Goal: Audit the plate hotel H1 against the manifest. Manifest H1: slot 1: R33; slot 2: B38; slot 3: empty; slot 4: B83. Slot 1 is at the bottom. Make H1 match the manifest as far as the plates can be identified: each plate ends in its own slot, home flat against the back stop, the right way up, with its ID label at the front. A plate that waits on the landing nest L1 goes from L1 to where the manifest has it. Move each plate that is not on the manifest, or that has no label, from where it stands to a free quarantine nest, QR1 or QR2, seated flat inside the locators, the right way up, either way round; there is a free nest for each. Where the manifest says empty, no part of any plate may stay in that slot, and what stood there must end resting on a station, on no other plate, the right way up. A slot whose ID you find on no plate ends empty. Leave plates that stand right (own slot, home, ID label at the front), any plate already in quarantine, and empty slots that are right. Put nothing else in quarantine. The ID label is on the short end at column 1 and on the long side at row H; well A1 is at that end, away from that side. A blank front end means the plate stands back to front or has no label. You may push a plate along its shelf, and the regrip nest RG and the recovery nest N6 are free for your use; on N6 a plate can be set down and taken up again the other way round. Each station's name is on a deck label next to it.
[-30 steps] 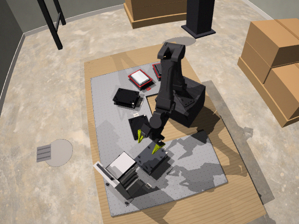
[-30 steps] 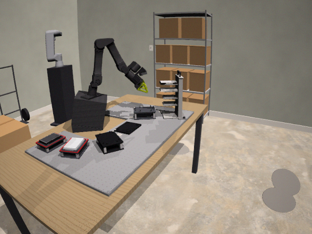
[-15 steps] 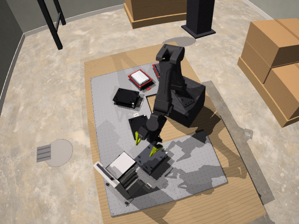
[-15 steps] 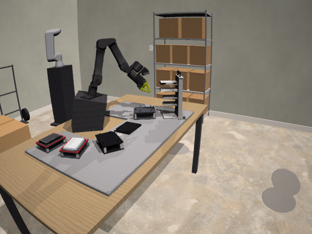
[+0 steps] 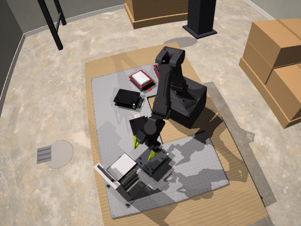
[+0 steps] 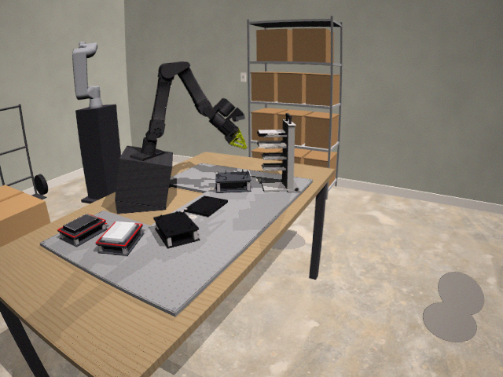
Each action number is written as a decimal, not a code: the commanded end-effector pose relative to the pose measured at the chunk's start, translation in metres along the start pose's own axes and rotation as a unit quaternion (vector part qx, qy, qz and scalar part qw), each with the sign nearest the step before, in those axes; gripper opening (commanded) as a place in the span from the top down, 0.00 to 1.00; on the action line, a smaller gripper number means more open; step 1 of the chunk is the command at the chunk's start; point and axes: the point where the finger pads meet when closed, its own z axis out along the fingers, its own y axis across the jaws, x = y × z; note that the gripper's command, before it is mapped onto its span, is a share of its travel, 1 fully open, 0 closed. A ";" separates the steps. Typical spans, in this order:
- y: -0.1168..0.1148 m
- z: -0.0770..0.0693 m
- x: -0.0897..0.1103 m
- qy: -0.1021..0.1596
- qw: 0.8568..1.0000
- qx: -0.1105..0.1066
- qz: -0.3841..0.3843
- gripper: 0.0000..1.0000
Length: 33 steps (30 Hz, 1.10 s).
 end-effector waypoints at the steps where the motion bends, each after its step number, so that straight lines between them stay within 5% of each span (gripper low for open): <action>1: -0.002 0.005 -0.007 0.002 1.000 0.002 0.000 0.00; 33: -0.002 0.031 -0.033 0.001 1.000 0.002 0.000 0.00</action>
